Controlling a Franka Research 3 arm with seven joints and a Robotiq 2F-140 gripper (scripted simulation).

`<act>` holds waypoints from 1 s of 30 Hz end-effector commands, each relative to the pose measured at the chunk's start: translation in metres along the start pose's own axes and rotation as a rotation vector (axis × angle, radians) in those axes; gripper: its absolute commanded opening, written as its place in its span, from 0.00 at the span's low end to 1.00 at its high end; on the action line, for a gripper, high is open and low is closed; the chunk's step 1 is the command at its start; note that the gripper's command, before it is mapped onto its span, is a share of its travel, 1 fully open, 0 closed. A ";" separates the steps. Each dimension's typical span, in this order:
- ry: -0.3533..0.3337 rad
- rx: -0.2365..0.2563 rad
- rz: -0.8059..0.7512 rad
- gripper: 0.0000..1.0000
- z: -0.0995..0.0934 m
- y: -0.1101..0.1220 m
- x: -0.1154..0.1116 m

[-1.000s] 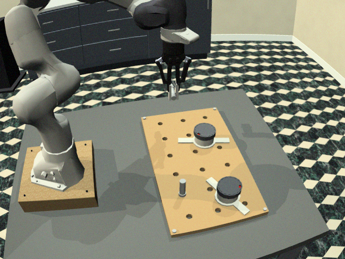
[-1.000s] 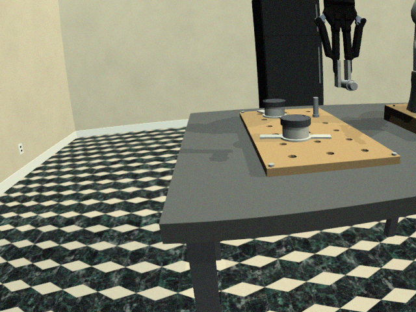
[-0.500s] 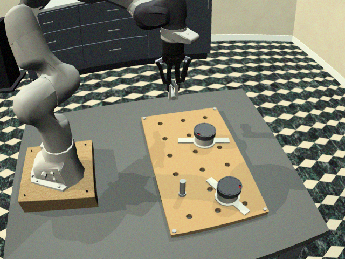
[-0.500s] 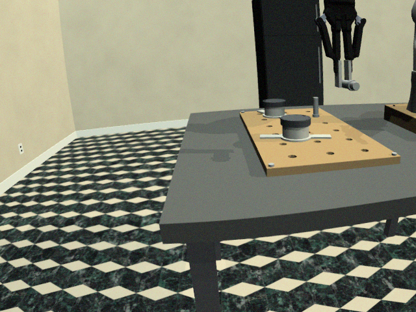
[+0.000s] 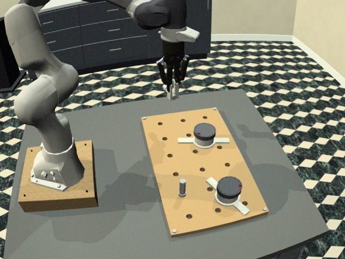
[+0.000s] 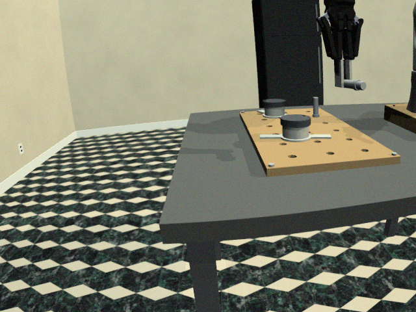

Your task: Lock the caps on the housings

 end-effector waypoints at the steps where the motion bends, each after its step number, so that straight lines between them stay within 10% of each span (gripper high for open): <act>1: 0.000 0.016 -0.155 0.10 -0.002 -0.002 0.002; 14: 0.013 0.014 -0.184 0.10 -0.001 -0.002 0.001; 30: 0.298 0.049 -0.180 0.10 0.002 0.003 -0.021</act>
Point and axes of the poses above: the point where the finger pads meet when closed, its own z axis out along the fingers, its own y axis across the jaws, x = y × z, the point moved 8 cm from there along -z, back along the fingers, and after that the axes turned 2 degrees about z, right-handed, at the moved point
